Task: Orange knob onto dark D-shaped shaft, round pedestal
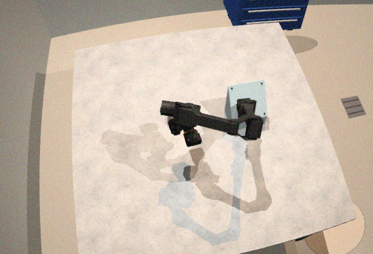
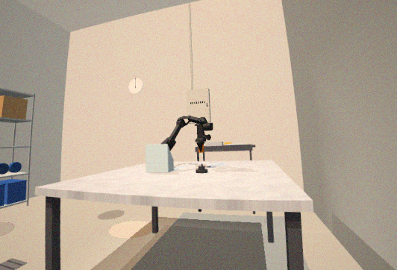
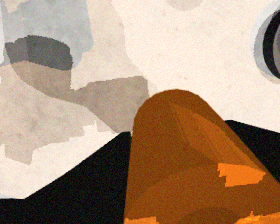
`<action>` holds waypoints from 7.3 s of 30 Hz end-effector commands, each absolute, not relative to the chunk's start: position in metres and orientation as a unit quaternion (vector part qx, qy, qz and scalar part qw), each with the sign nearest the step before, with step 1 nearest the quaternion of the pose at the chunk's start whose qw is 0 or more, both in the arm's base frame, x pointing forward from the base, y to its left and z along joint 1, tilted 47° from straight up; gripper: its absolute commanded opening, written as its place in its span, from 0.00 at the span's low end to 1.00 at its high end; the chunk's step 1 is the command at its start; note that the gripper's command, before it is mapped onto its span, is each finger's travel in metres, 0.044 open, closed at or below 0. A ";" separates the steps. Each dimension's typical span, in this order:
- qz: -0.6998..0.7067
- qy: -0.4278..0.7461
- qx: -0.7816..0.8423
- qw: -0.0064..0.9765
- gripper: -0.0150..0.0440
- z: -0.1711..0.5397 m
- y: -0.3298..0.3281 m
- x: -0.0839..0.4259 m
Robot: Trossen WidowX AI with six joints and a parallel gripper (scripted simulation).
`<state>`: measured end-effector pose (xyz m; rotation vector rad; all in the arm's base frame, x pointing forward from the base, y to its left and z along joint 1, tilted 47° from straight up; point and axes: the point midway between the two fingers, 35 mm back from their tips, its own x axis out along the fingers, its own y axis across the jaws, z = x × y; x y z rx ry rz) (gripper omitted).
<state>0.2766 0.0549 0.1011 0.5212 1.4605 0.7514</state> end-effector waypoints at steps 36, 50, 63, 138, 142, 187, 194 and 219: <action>0.331 0.641 0.224 0.655 0.25 0.023 0.006 0.310; 0.331 0.641 0.223 0.655 0.25 -0.018 -0.011 0.316; 0.332 0.641 0.223 0.655 0.25 -0.043 -0.013 0.317; 0.400 0.601 0.152 0.676 0.25 -0.056 0.001 0.317; 0.400 0.601 0.152 0.676 0.25 -0.056 0.001 0.317; 0.460 0.556 0.080 0.688 0.25 -0.055 0.001 0.317; 0.460 0.556 0.080 0.688 0.25 -0.055 0.001 0.316; 0.475 0.543 0.061 0.690 0.25 -0.052 -0.002 0.312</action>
